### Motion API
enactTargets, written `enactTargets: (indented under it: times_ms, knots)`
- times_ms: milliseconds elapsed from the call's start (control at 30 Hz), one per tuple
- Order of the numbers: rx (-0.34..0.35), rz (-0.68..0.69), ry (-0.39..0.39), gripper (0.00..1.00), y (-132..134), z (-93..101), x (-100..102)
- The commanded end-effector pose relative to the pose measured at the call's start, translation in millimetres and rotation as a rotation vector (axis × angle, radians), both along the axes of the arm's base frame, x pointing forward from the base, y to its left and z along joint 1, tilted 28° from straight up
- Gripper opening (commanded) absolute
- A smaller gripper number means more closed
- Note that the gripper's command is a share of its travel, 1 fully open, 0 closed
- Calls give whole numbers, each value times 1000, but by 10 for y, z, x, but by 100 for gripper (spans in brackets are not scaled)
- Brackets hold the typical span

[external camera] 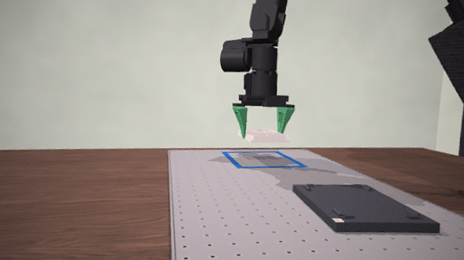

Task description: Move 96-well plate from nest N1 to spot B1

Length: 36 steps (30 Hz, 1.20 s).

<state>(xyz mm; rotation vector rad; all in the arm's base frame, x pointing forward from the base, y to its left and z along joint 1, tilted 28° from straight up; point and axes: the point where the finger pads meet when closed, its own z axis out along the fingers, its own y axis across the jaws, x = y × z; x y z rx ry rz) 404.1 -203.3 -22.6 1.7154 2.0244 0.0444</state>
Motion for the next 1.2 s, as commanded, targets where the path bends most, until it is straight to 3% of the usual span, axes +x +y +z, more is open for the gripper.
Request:
enactTargets:
  times_ms: [0, 733, 1167]
  knots:
    - [-15, 5, -20, 0, -81, 11, 104]
    - [-13, 2, -15, 0, -181, -285, 197]
    - [-9, 2, -16, 0, -125, -242, 184]
